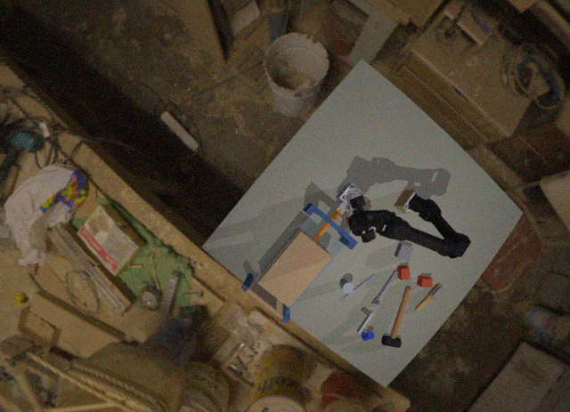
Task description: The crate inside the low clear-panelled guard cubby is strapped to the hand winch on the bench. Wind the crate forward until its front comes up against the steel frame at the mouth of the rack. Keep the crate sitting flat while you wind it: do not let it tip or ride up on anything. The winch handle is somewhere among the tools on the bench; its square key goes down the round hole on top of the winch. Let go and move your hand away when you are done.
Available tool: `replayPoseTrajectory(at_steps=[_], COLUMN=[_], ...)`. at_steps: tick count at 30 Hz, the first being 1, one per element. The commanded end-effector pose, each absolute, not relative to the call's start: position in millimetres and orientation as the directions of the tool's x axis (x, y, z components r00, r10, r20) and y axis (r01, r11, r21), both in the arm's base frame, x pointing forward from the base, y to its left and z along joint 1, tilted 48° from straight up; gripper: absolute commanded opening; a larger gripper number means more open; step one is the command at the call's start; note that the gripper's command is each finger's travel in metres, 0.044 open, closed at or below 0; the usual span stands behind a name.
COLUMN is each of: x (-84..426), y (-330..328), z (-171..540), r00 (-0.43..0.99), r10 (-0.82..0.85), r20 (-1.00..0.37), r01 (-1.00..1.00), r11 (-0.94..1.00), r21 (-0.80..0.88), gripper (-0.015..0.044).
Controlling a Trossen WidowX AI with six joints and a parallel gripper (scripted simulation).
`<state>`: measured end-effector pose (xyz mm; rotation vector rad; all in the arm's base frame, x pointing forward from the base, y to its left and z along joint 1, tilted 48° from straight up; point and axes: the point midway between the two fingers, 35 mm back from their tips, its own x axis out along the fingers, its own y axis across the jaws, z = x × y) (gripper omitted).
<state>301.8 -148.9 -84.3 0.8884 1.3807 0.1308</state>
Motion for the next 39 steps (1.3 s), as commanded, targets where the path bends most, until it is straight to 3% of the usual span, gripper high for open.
replayPoseTrajectory(at_steps=[1,39], x=[301,273], y=[-149,-133], z=[-85,-69], r00=[0.234,0.234], r10=[0.563,0.568], r20=[-0.793,-0.789], r01=[0.409,0.414], r11=[0.683,0.676], r21=[0.605,0.609], gripper=[0.0,0.0])
